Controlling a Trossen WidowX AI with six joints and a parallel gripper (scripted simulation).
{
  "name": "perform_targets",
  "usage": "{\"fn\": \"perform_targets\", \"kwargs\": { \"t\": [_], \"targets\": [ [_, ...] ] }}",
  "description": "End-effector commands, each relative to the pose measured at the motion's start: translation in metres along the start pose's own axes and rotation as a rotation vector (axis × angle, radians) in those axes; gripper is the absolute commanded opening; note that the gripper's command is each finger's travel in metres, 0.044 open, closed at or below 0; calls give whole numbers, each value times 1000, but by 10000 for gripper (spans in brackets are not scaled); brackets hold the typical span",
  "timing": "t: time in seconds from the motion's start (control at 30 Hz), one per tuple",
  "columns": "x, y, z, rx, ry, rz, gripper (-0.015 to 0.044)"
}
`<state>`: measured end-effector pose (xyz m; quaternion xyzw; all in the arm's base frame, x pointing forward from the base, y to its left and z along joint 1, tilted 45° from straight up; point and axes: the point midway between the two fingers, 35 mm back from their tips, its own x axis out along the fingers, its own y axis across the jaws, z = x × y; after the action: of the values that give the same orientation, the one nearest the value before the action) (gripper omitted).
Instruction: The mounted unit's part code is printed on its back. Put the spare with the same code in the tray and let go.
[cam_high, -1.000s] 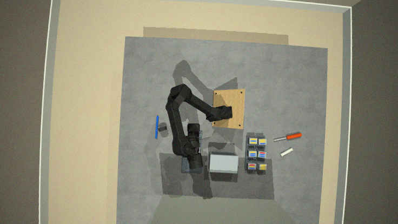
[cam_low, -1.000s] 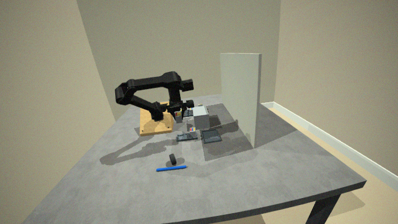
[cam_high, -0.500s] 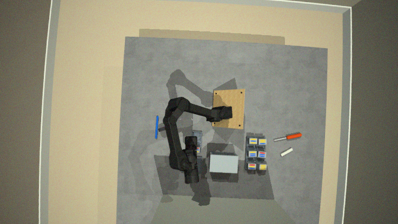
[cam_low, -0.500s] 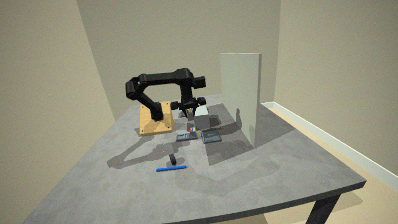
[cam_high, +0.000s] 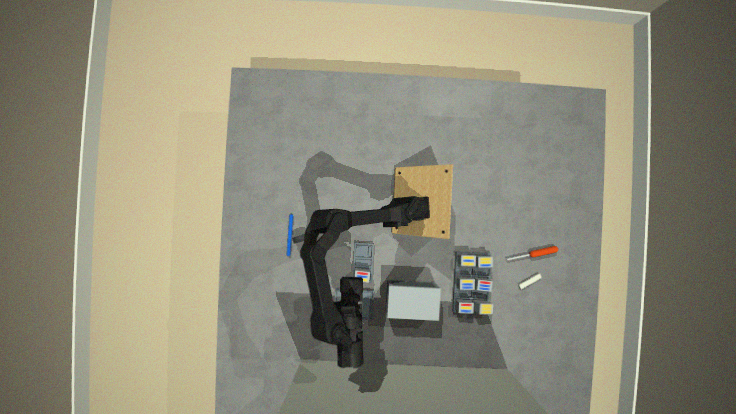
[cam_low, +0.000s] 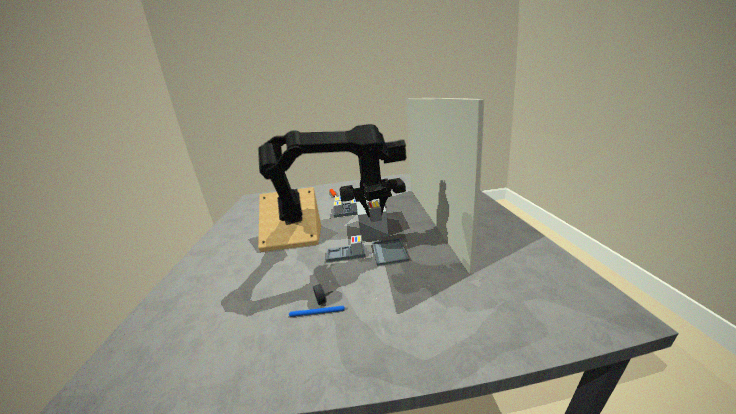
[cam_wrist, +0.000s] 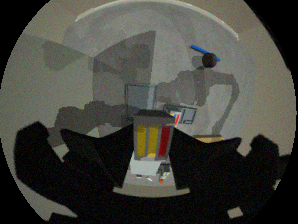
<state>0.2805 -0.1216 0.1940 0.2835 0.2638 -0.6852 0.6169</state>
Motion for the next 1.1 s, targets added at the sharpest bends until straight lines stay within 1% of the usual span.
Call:
{"fn": "perform_targets", "kwargs": {
  "t": [0.0, 0.13, 1.07],
  "targets": [
    [5, 23, 0, 3, -5, -2, 0],
    [8, 34, 1, 6, -6, -3, 0],
    [28, 37, 0, 7, -3, -2, 0]
  ]
}}
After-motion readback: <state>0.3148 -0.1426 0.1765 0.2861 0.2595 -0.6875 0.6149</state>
